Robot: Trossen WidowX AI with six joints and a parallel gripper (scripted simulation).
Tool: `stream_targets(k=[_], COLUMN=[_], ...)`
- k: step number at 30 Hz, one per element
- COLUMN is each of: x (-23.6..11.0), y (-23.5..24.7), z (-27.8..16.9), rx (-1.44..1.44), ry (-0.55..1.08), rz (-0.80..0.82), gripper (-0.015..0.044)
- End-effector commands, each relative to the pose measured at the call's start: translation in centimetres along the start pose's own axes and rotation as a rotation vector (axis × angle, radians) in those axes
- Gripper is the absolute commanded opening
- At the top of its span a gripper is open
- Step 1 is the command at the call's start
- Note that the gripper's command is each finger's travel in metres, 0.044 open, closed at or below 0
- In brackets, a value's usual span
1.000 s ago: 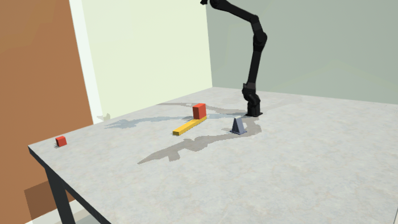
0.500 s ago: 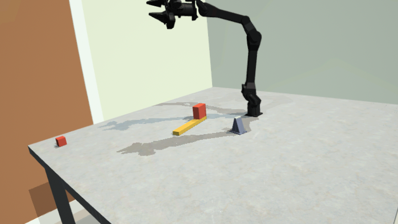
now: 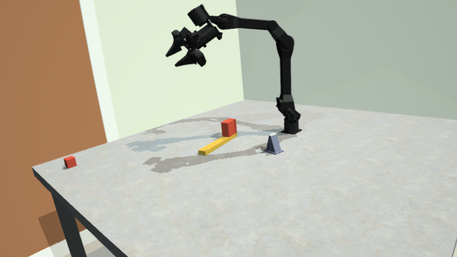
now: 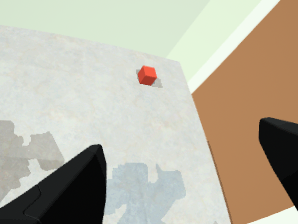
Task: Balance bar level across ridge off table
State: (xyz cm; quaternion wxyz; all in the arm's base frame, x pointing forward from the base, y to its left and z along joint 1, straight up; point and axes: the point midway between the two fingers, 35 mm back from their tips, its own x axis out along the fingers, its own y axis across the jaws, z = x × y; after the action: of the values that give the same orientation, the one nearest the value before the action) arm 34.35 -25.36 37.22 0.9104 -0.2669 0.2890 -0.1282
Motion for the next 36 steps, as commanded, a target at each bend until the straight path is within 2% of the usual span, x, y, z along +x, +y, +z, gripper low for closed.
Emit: stream_targets(k=[1, 10, 21, 30, 36], x=[1.8, 2.3, -0.7, -1.0, 0.4], y=[3.6, 10.5, 17.3, 17.6, 18.8], z=[-3.2, -8.6, -14.0, -14.3, -15.7], rx=[0.036, 0.061, 0.023, 0.018, 0.018], ry=[0.148, 0.444, 0.813, 0.836, 0.836], rz=[0.128, 0.366, 0.643, 0.659, 0.659], gripper=[0.0315, 0.0315, 0.0315, 0.0315, 0.0315])
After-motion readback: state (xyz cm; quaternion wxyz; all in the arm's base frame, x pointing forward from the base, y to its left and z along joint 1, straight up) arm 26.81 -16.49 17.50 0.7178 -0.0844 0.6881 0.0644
